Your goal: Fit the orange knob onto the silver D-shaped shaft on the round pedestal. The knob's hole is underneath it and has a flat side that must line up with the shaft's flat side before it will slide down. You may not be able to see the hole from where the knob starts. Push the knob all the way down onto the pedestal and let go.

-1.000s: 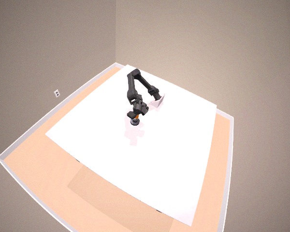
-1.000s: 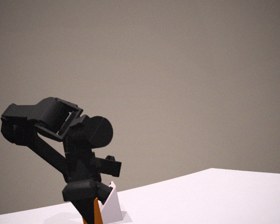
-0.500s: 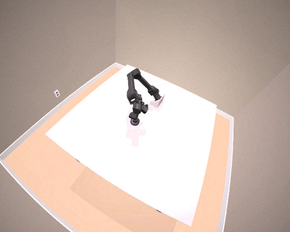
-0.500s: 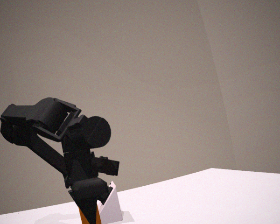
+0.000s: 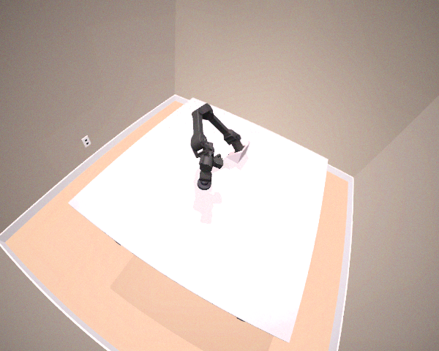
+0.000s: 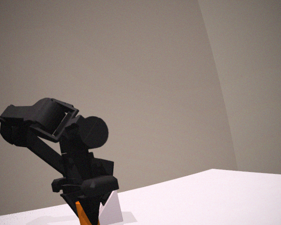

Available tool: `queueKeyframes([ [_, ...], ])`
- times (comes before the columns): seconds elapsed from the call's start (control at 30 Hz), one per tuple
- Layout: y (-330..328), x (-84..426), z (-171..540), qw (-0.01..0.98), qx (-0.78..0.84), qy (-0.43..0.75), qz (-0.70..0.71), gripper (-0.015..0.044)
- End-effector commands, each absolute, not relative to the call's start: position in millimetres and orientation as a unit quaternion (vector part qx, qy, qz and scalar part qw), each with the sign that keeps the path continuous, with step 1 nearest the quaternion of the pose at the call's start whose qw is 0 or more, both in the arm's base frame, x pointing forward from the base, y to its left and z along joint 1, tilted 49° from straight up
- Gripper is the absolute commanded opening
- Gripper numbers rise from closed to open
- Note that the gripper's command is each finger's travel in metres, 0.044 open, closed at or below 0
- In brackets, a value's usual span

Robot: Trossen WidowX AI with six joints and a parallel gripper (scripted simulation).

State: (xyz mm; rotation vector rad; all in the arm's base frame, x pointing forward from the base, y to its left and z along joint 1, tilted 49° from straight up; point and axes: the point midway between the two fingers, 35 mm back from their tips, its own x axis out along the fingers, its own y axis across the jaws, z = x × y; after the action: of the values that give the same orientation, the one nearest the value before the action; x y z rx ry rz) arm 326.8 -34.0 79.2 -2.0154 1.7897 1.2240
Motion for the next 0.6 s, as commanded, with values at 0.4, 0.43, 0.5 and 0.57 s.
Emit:
queueKeyframes([
  [0.4,-32.1,328.2,80.4,-0.038,-0.686,0.513,0.515,0.0],
  [0.43,-32.0,328.0,80.2,-0.045,-0.685,0.508,0.52,0.0],
  [0.5,-31.7,327.7,79.9,-0.06,-0.684,0.497,0.531,0.0],
  [0.57,-31.4,327.2,79.6,-0.074,-0.683,0.485,0.541,0.0],
])
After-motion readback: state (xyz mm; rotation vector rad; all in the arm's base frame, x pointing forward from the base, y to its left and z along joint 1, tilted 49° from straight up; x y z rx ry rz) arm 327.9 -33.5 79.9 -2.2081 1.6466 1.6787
